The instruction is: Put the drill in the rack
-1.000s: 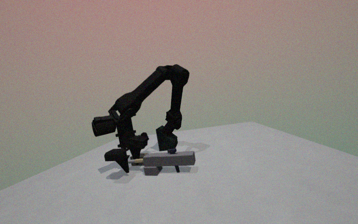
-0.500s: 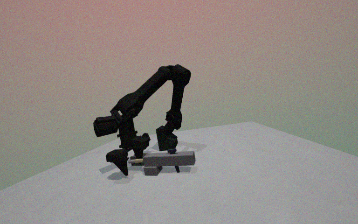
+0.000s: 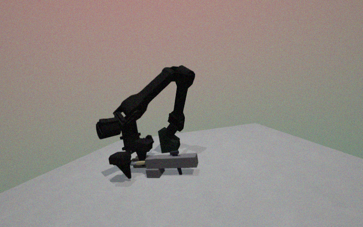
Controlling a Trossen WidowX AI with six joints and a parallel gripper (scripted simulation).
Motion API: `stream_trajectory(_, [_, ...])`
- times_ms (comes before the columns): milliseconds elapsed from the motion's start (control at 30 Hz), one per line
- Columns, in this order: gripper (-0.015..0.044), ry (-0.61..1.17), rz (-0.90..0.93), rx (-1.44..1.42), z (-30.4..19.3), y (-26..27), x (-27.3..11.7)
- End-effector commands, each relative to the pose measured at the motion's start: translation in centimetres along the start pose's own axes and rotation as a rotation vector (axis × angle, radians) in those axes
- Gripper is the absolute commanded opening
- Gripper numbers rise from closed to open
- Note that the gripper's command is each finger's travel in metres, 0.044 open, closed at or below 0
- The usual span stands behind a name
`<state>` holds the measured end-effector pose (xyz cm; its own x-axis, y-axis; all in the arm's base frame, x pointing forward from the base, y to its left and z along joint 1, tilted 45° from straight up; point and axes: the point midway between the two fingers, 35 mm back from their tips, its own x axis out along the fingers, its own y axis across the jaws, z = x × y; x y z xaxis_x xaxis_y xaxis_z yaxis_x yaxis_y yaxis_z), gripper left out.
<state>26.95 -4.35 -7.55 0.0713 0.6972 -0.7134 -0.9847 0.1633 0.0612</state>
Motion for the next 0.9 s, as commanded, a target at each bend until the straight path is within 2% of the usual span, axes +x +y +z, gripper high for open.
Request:
stream_trajectory(0, [0.0440, -0.005, 0.001, 0.005, 0.29, 0.11, 0.07])
stream_trajectory(133, [0.0440, -0.005, 0.001, 0.005, 0.42, 0.14, 0.10])
stream_trajectory(667, [0.0020, 0.000, -0.001, -0.001, 0.18, -0.01, 0.03])
stream_trajectory(867, [0.0000, 0.000, -0.001, -0.001, 0.18, -0.01, 0.03])
